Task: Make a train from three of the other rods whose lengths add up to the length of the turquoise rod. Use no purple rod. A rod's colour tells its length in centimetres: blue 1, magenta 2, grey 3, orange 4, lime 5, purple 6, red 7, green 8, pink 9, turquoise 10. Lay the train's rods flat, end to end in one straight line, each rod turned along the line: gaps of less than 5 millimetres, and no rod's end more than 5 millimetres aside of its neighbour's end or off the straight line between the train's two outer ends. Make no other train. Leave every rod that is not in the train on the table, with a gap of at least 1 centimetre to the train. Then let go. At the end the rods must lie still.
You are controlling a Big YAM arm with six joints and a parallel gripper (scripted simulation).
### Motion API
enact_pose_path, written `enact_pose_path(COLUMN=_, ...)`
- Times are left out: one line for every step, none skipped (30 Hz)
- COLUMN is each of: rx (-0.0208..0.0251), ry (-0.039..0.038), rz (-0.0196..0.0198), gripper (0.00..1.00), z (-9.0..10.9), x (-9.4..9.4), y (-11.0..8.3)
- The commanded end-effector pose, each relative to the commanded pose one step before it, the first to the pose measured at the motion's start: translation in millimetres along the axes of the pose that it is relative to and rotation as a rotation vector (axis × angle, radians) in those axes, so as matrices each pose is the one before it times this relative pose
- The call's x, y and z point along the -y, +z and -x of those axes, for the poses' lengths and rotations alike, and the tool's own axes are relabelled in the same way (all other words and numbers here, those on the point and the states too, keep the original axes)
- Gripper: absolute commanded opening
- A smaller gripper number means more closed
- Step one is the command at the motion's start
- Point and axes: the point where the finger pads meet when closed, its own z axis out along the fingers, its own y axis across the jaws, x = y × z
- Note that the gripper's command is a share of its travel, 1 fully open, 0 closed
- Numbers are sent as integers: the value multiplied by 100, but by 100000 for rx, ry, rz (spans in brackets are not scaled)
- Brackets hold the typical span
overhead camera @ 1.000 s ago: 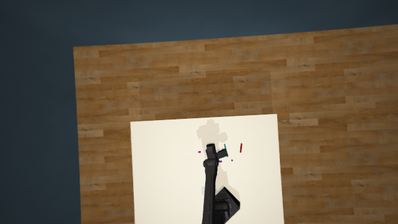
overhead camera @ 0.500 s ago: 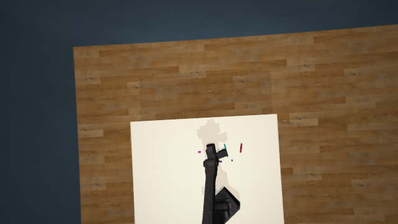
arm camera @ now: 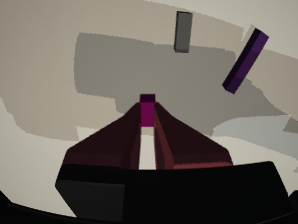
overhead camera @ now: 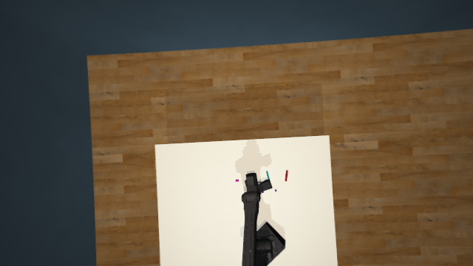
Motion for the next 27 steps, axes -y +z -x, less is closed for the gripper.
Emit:
enact_pose_path(rx=1482, ry=-1908, rz=5917, gripper=4, z=570, x=-2680, y=-4661)
enact_pose_path(rx=54, ry=-38, rz=79, gripper=4, z=5, x=-46, y=-825)
enact_pose_path(rx=50, ry=-34, rz=69, gripper=4, z=5, x=-41, y=-757)
enact_pose_path(rx=0, ry=0, rz=0, gripper=4, z=0, x=0, y=0)
enact_pose_path(rx=0, ry=0, rz=0, gripper=4, z=0, x=0, y=0)
enact_pose_path(rx=-4, ry=24, rz=-144, gripper=4, z=15, x=-7, y=-603)
enact_pose_path(rx=-117, ry=139, rz=-571, gripper=4, z=38, x=52, y=-363)
enact_pose_path(rx=38, ry=-29, rz=74, gripper=4, z=0, x=-25, y=-468)
enact_pose_path(rx=48, ry=-42, rz=130, gripper=4, z=-4, x=-27, y=-374)
enact_pose_path(rx=-43, ry=50, rz=-204, gripper=4, z=14, x=16, y=-155)
enact_pose_path(rx=-146, ry=154, rz=-582, gripper=4, z=35, x=64, y=68)
enact_pose_path(rx=-608, ry=619, rz=-2335, gripper=4, z=-52, x=942, y=679)
enact_pose_path(rx=-436, ry=-717, rz=-754, gripper=4, z=-323, x=196, y=249)
enact_pose_path(rx=-127, ry=-348, rz=-75, gripper=4, z=-127, x=-11, y=32)
enact_pose_path(rx=50, ry=-34, rz=116, gripper=4, z=-4, x=-14, y=-39)
enact_pose_path(rx=8, ry=1, rz=-8, gripper=4, z=1, x=3, y=2)
enact_pose_path(rx=-2, ry=2, rz=-7, gripper=4, z=0, x=3, y=2)
enact_pose_path(rx=1, ry=-1, rz=3, gripper=4, z=0, x=-1, y=-1)
enact_pose_path(rx=1, ry=-1, rz=2, gripper=4, z=0, x=-1, y=-1)
enact_pose_path(rx=22, ry=12, rz=32, gripper=4, z=21, x=-1, y=5)
enact_pose_path(rx=0, ry=0, rz=0, gripper=4, z=0, x=0, y=0)
enact_pose_path(rx=0, ry=0, rz=0, gripper=4, z=0, x=0, y=0)
enact_pose_path(rx=62, ry=161, rz=-95, gripper=4, z=121, x=66, y=24)
enact_pose_path(rx=153, ry=418, rz=-254, gripper=4, z=310, x=175, y=64)
enact_pose_path(rx=-124, ry=-325, rz=-645, gripper=4, z=172, x=263, y=202)
enact_pose_path(rx=-161, ry=-927, rz=-713, gripper=4, z=136, x=354, y=224)
enact_pose_path(rx=-191, ry=-1349, rz=-798, gripper=4, z=169, x=477, y=251)
